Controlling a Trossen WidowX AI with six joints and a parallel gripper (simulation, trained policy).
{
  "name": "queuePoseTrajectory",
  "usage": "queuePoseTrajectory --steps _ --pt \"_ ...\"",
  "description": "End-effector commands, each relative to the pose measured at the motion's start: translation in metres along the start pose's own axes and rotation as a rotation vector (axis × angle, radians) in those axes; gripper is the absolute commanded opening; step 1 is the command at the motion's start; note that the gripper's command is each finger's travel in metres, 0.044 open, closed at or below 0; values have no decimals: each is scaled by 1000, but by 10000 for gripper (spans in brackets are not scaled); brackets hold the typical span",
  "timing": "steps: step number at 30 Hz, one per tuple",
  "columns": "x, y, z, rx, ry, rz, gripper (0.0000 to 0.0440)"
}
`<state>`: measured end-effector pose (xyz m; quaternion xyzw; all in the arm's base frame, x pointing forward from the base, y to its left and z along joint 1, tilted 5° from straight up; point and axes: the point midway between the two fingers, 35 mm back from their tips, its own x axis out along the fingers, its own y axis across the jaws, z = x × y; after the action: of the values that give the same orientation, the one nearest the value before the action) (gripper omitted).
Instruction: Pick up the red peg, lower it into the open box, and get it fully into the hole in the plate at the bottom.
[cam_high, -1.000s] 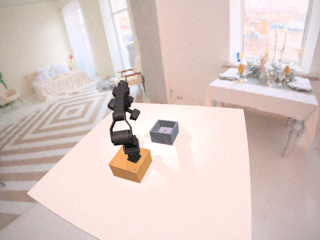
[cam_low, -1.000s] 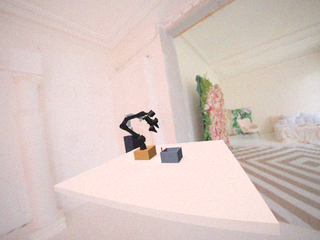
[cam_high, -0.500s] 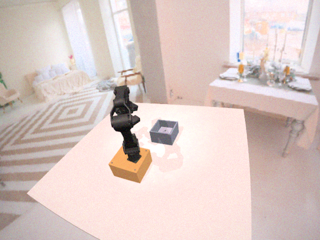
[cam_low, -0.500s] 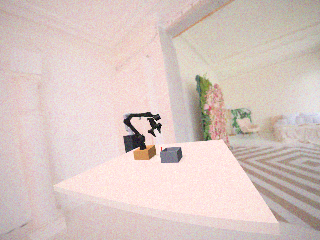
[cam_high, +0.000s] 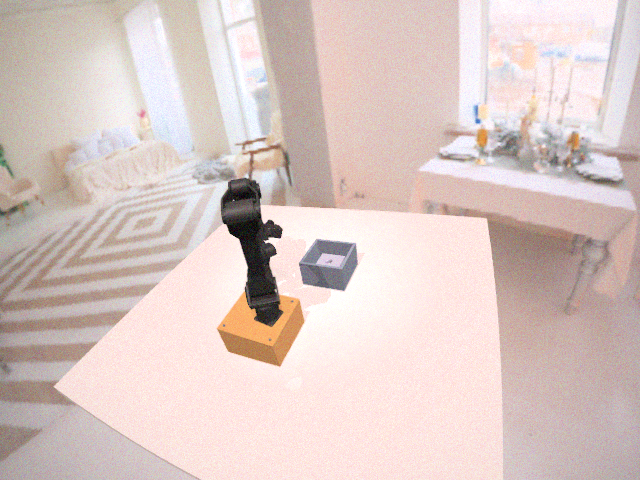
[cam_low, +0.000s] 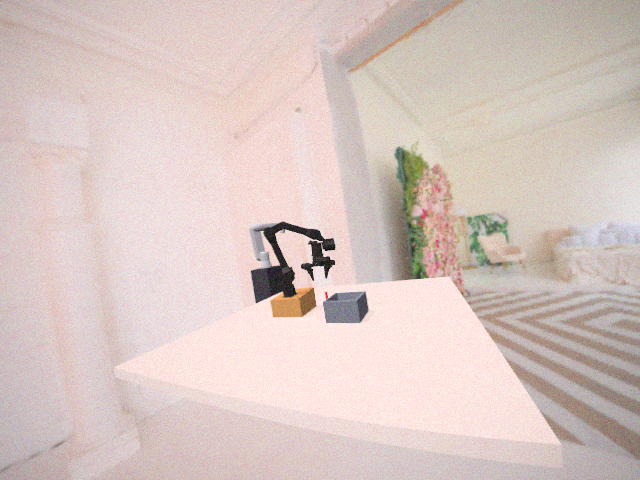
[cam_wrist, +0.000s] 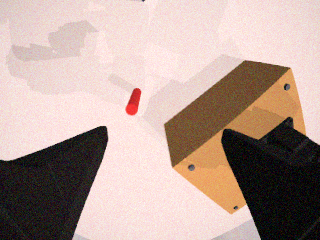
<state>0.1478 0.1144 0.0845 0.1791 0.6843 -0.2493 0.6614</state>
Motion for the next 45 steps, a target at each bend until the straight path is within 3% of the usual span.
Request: queuePoseTrajectory --steps 1,11,31,35,45 --pt "18 1 2 85 -3 -66 371" --pt "58 12 5 227 -13 -111 364" --pt "124 31 0 327 -29 -6 353" --pt "132 29 -4 340 -20 -9 285" --pt "135 32 -7 342 40 -28 28"
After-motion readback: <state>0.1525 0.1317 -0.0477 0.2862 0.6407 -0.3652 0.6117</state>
